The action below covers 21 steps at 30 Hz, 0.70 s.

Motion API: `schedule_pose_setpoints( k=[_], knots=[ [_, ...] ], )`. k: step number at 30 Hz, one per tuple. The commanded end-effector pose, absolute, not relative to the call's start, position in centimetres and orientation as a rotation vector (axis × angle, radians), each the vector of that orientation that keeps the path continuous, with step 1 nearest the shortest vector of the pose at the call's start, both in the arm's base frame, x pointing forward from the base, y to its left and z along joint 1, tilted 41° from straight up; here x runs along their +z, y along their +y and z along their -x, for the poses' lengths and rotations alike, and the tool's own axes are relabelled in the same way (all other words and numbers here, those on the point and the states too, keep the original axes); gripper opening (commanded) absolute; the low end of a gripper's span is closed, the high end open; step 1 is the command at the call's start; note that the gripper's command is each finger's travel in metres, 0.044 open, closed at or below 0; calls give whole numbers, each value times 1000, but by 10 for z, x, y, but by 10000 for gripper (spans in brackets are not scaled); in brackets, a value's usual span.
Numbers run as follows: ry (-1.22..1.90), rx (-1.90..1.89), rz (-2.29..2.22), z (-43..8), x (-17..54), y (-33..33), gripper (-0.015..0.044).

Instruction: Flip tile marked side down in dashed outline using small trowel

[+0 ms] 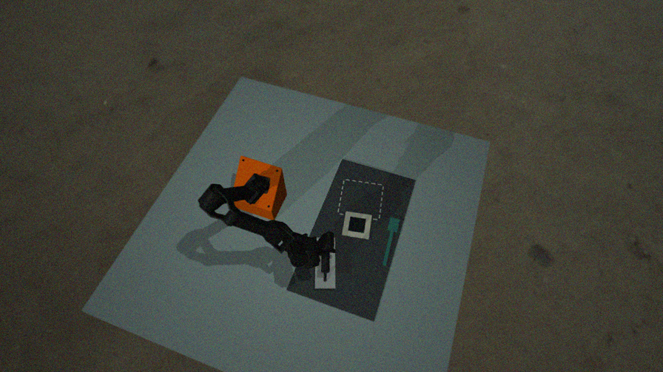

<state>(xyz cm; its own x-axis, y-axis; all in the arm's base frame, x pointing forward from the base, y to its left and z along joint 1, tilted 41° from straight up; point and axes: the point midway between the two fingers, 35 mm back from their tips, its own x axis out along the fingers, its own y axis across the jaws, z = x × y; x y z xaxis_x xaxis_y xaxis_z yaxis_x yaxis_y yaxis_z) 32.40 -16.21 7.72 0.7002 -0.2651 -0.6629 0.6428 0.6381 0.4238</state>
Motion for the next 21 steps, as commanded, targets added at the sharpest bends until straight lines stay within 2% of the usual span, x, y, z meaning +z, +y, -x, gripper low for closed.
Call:
schedule_pose_setpoints(
  k=[1,16,21],
  knots=[
    [568,-537,-694,-328,99,-150,0],
    [566,-537,-694,-328,107,-143,0],
    [543,-550,-684,-343,103,-143,0]
  ],
)
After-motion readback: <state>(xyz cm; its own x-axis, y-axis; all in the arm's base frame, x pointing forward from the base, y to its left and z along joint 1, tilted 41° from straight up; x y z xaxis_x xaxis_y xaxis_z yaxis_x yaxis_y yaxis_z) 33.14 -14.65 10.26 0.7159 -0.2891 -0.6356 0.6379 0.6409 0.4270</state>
